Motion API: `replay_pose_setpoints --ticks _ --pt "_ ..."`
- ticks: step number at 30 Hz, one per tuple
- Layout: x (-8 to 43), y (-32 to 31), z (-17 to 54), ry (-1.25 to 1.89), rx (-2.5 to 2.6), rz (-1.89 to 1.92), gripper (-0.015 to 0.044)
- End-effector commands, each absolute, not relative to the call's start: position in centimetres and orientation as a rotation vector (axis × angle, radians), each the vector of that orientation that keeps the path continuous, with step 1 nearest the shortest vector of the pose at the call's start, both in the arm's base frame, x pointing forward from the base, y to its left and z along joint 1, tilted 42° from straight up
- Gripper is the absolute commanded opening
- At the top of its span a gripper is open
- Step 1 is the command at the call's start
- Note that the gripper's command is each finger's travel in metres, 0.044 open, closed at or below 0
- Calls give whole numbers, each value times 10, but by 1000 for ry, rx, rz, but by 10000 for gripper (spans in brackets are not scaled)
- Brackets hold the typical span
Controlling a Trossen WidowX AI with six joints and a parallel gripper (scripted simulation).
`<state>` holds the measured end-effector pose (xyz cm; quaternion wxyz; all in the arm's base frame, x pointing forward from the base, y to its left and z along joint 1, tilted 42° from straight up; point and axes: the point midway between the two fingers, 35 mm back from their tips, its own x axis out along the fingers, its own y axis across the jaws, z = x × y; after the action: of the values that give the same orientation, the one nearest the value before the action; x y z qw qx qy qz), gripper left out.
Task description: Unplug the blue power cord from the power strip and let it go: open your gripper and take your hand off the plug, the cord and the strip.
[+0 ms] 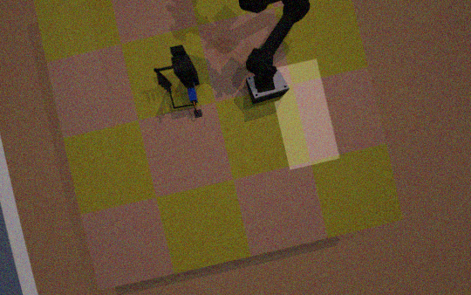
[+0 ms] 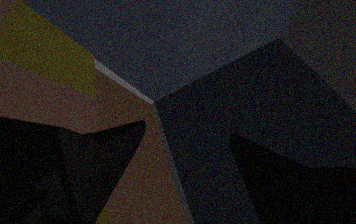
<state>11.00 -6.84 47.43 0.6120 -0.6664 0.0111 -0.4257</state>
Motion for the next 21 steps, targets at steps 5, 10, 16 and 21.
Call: replay_pose_setpoints --ticks 5,10,16,21 --pt "149 -33 472 -13 -1603 -871 269" --pt "203 15 457 -24 -1724 -684 160" --pt "270 74 406 25 -1849 -383 160" --pt "313 110 344 126 -1907 -123 160"
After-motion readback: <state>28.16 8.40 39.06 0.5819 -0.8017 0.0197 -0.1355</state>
